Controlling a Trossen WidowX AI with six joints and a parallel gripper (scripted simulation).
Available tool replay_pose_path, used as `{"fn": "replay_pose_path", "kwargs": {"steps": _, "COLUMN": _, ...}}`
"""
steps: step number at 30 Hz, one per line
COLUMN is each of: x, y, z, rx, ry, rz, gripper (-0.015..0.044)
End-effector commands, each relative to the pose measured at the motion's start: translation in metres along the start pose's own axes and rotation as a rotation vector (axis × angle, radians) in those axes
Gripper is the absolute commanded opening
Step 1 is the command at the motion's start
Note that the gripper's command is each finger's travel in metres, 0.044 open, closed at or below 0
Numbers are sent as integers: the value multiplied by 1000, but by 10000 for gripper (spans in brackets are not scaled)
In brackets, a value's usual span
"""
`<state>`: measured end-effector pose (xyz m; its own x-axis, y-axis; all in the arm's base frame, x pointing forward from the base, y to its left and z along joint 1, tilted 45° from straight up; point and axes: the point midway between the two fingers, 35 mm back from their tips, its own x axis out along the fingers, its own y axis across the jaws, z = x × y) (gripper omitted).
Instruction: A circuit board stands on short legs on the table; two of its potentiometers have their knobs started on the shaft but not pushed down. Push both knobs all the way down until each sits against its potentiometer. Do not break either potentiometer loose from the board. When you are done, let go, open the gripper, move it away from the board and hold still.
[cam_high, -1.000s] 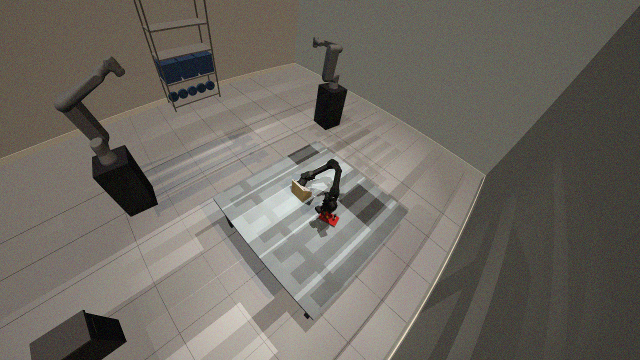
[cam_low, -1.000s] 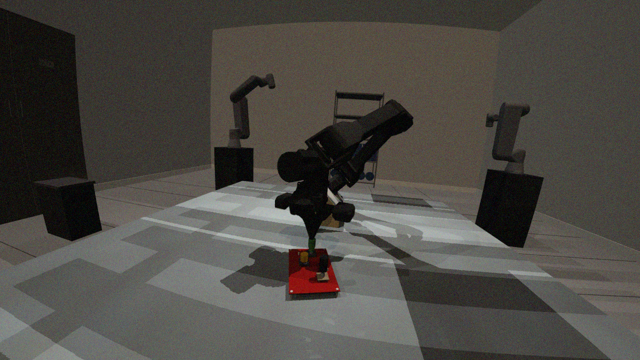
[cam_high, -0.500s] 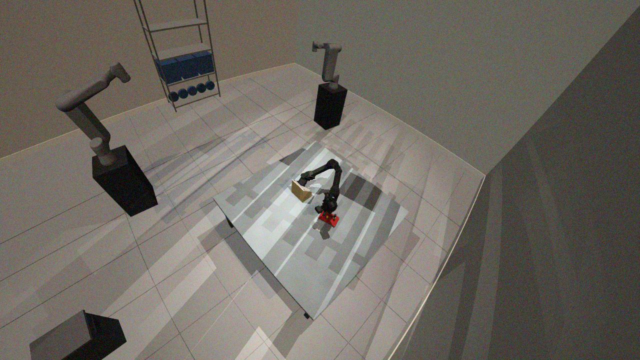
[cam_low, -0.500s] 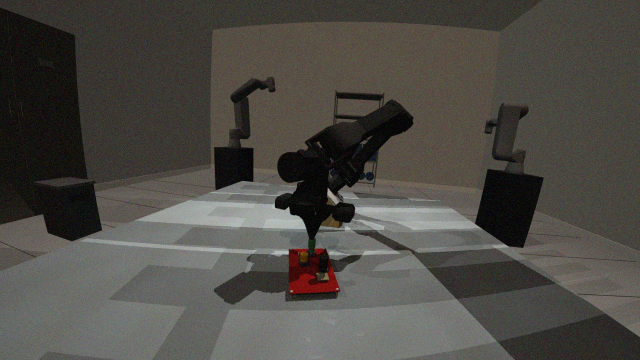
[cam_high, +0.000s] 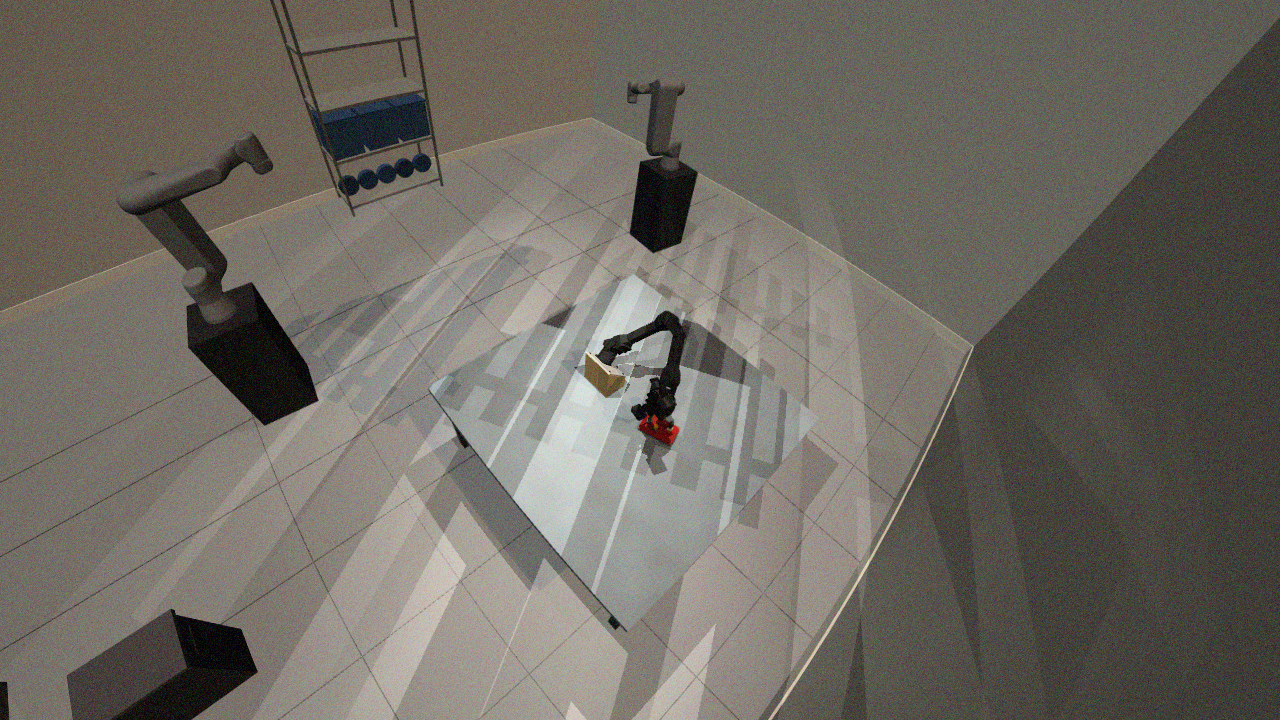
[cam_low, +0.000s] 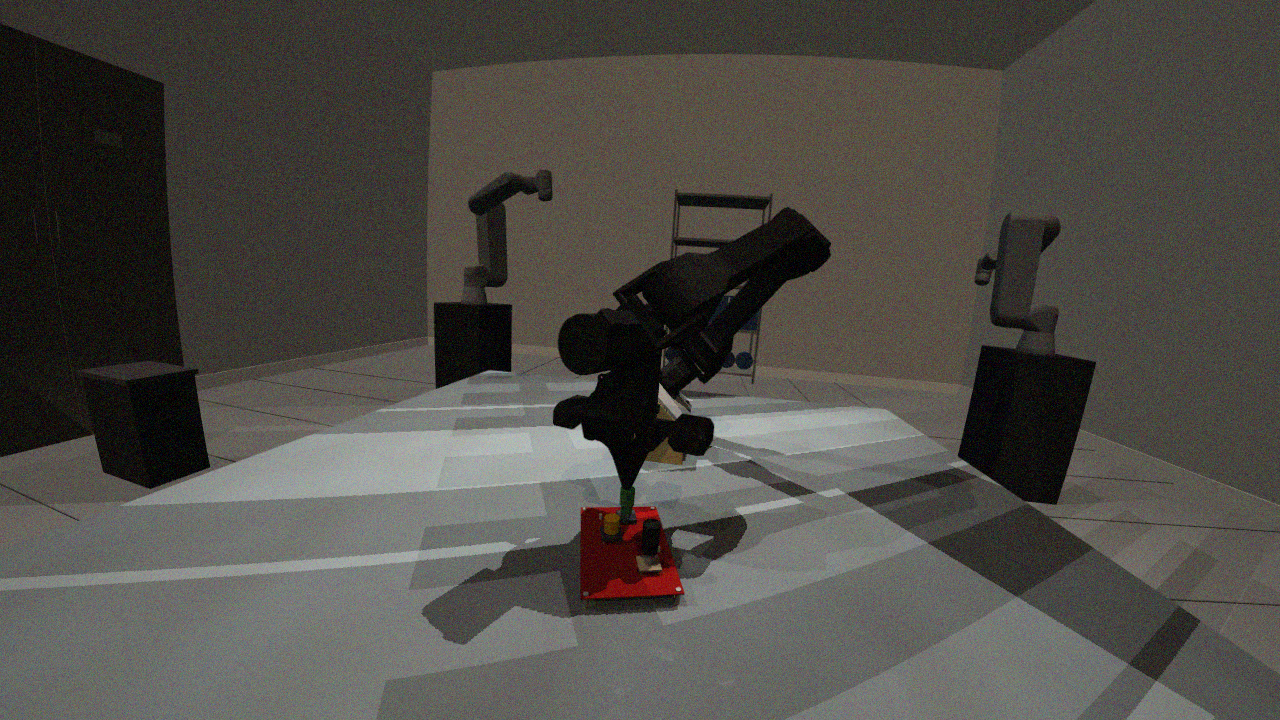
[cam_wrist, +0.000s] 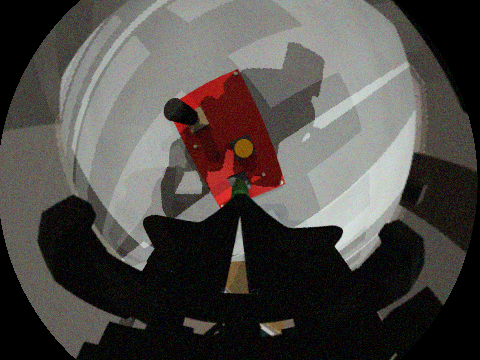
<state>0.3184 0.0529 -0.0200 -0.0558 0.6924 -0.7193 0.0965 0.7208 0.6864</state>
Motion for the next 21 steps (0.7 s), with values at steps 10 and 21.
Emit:
{"fn": "replay_pose_path", "kwargs": {"steps": 10, "x": 11, "y": 3, "z": 1, "rx": -17, "ry": 15, "rz": 1, "gripper": 0}}
{"fn": "replay_pose_path", "kwargs": {"steps": 21, "x": -3, "y": 2, "z": 1, "rx": -17, "ry": 14, "rz": 0, "gripper": 0}}
